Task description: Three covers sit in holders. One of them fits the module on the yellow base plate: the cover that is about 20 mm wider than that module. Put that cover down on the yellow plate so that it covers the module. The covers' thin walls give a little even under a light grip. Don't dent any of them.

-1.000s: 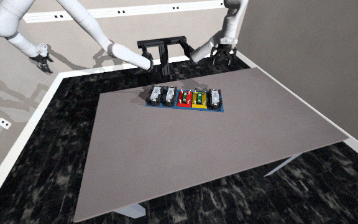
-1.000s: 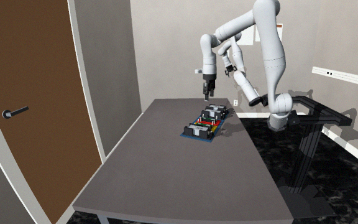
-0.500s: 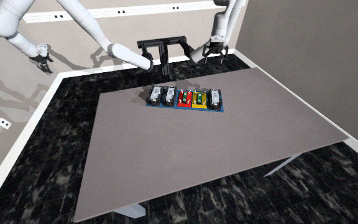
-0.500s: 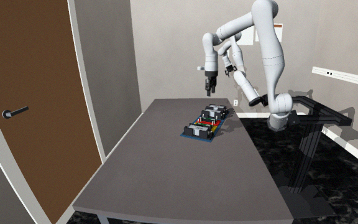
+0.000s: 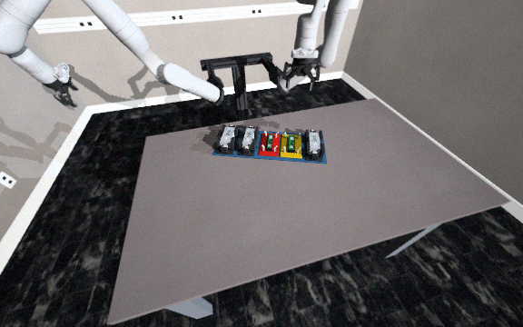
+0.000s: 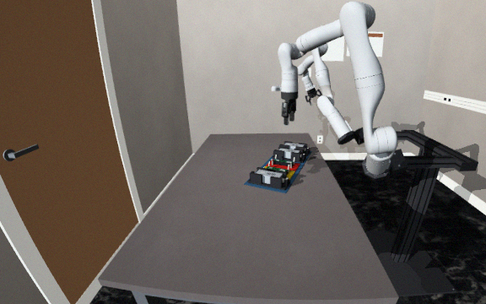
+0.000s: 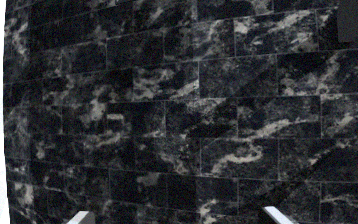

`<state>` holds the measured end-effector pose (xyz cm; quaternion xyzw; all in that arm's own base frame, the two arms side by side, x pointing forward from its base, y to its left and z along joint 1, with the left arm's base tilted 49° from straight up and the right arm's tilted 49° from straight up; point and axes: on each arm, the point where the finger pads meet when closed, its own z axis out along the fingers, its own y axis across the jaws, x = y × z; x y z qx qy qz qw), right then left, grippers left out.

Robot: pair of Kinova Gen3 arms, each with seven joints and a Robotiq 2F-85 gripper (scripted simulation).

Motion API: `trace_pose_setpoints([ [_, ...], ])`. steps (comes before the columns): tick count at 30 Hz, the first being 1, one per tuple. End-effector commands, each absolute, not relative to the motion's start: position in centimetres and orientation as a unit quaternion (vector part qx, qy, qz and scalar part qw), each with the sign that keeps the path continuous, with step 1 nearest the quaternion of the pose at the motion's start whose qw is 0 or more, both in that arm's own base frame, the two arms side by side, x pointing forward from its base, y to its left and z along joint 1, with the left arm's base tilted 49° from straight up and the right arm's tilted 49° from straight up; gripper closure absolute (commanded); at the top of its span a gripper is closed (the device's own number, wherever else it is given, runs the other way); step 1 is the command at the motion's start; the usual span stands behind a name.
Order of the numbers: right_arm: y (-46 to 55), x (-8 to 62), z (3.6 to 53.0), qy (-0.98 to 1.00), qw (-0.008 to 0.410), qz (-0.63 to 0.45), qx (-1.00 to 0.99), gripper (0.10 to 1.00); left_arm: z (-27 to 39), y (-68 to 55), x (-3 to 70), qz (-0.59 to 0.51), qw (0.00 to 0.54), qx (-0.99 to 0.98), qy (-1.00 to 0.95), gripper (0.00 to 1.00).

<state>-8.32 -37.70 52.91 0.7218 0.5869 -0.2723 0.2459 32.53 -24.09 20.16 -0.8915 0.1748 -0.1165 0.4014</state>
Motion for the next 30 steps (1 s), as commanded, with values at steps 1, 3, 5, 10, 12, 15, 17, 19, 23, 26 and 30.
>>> trace_pose_setpoints([
  [1,-37.7,-8.4,53.0,0.586,0.246,-0.273,0.722,0.1,19.8,-24.6,32.4,-0.117,0.401,-0.892,0.175,0.002],
  [3,-37.7,-8.4,53.0,0.586,0.246,-0.273,0.722,0.1,19.1,-25.5,32.2,-0.117,0.401,-0.892,0.174,0.002],
  [5,-37.7,-8.4,53.0,0.586,0.246,-0.273,0.722,0.1,18.3,-26.5,31.9,-0.117,0.401,-0.892,0.174,0.002],
  [10,-37.7,-8.4,53.0,0.586,0.246,-0.273,0.722,0.1,16.5,-28.8,31.4,-0.116,0.401,-0.892,0.172,0.002],
  [12,-37.7,-8.4,53.0,0.586,0.246,-0.273,0.722,0.1,16.5,-28.8,31.4,-0.116,0.401,-0.892,0.172,0.002],
  [15,-37.7,-8.4,53.0,0.586,0.246,-0.273,0.722,0.1,16.5,-28.8,31.4,-0.116,0.401,-0.892,0.172,0.002],
  [17,-37.7,-8.4,53.0,0.586,0.246,-0.273,0.722,0.1,16.5,-28.8,31.4,-0.116,0.401,-0.892,0.172,0.002],
  [19,-37.7,-8.4,53.0,0.586,0.246,-0.273,0.722,0.1,16.0,-29.5,31.2,-0.117,0.401,-0.892,0.175,0.002],
  [23,-37.7,-8.4,53.0,0.586,0.246,-0.273,0.722,0.1,14.5,-31.4,30.6,-0.117,0.401,-0.892,0.173,0.002],
  [26,-37.7,-8.4,53.0,0.586,0.246,-0.273,0.722,0.1,13.4,-32.7,30.2,-0.116,0.401,-0.892,0.172,0.002],
  [30,-37.7,-8.4,53.0,0.586,0.246,-0.273,0.722,0.1,13.1,-33.2,30.1,-0.116,0.401,-0.892,0.172,0.002],
])
